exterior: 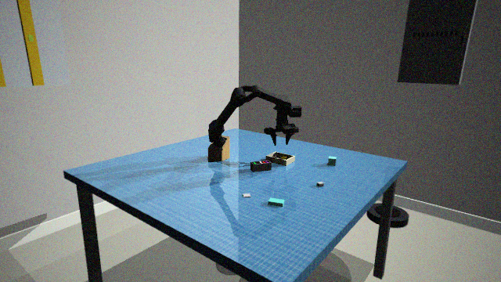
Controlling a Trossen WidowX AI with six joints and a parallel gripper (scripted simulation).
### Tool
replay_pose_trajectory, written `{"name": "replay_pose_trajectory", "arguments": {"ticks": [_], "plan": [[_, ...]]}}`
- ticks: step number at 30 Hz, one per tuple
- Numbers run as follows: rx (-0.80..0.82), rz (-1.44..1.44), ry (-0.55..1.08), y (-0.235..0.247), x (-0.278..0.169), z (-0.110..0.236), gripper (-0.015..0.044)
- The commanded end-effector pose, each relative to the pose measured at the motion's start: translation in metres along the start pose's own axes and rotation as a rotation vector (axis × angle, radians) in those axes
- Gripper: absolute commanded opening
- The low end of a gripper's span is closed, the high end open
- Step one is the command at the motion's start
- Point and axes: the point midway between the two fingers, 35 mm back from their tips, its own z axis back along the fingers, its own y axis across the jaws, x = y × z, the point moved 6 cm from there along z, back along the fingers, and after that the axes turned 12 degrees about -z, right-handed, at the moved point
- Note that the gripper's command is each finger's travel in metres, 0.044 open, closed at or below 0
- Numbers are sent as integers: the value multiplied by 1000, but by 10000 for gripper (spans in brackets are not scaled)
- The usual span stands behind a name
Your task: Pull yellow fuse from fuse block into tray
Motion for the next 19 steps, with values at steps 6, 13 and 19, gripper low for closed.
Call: {"name": "replay_pose_trajectory", "arguments": {"ticks": [6,13,19], "plan": [[-1,0,0,0,0,0,330],[-1,0,0,0,0,0,330],[-1,0,0,0,0,0,330]]}}
